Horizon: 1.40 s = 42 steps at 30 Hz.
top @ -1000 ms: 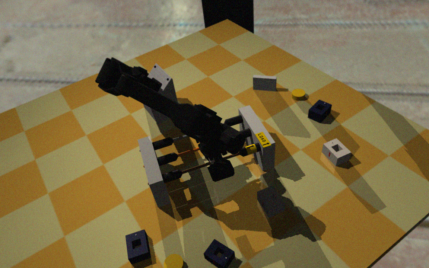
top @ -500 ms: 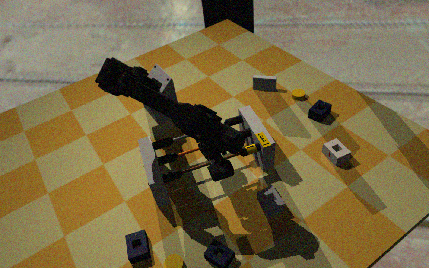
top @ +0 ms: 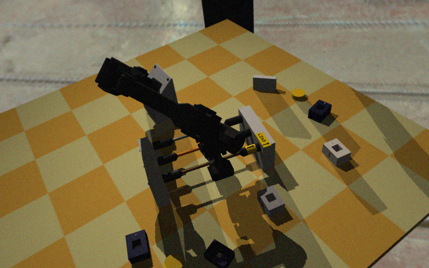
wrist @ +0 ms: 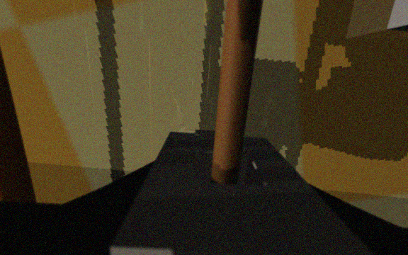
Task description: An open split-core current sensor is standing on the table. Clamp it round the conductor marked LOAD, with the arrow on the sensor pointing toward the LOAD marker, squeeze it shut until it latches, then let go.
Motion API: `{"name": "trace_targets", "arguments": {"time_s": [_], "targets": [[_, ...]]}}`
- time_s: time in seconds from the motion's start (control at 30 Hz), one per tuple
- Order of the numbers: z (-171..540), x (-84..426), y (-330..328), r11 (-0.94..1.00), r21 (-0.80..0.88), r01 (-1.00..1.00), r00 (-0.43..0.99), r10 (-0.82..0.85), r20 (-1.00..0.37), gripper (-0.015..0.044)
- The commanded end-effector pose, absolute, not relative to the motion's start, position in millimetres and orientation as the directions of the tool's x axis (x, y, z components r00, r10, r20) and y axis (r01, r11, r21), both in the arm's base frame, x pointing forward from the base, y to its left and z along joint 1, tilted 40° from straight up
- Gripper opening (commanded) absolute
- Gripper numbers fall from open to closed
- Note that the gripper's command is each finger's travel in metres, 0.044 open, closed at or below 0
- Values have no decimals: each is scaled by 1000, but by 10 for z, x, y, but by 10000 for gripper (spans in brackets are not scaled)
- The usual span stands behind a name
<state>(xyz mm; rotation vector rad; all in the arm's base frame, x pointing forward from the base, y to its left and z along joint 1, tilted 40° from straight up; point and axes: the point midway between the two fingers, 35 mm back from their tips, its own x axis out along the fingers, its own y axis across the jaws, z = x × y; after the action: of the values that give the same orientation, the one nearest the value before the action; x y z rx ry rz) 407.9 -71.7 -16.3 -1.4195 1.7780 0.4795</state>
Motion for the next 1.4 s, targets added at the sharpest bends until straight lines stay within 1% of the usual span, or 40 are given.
{"name": "trace_targets", "arguments": {"time_s": [0.0,0.27,0.3,1.37], "targets": [[-160,4077,-716,301,-179,-937,-58,-636,-769,53],[-160,4077,-716,301,-179,-937,-58,-636,-769,263],[-160,4077,-716,301,-179,-937,-58,-636,-769,274],[-160,4077,-716,301,-179,-937,-58,-636,-769,274]]}}
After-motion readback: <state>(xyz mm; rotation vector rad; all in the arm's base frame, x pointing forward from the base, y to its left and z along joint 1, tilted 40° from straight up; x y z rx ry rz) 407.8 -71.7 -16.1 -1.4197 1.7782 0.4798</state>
